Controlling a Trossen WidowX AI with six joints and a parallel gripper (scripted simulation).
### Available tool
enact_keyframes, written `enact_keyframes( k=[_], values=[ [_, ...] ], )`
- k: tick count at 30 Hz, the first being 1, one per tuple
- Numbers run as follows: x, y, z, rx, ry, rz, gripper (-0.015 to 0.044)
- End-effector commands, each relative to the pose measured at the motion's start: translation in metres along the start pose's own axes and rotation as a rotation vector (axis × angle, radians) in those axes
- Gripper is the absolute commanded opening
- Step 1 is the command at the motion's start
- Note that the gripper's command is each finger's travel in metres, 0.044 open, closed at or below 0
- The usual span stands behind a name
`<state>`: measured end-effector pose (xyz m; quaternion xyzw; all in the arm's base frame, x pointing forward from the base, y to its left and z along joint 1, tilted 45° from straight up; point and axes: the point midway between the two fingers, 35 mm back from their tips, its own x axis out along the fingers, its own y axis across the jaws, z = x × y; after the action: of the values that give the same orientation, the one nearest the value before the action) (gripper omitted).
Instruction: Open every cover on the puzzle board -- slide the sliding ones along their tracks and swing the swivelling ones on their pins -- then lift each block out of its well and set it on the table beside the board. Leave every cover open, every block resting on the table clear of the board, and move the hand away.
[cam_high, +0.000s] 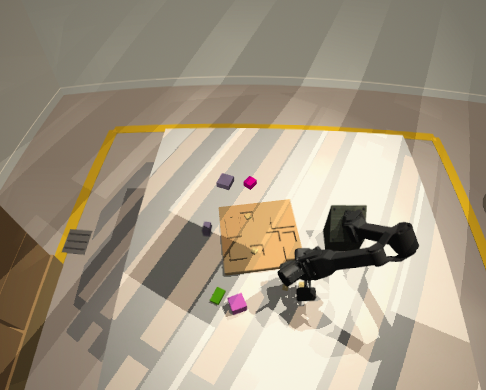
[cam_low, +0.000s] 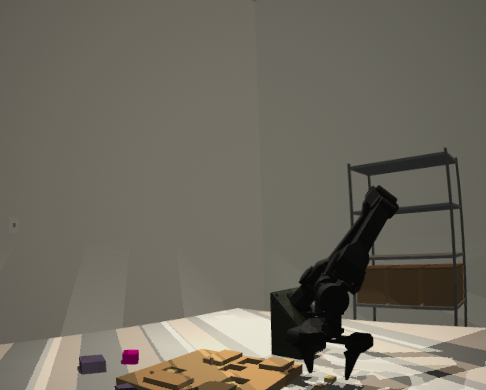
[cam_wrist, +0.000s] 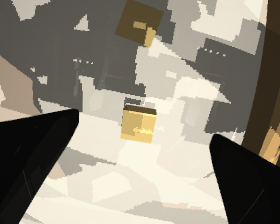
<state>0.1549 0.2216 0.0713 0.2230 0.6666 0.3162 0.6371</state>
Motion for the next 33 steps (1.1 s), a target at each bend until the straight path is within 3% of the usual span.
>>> enact_keyframes(
  k=[1,22,33],
  values=[
    [-0.011,0.003,0.004,-0.011,-0.010,0.005,0.0440],
    [-0.072,0.001,0.000,-0.002,-0.007,0.003,0.0440],
    [-0.078,-0.011,0.040,-0.265,-0.013,-0.026,0.0151]
  ],
)
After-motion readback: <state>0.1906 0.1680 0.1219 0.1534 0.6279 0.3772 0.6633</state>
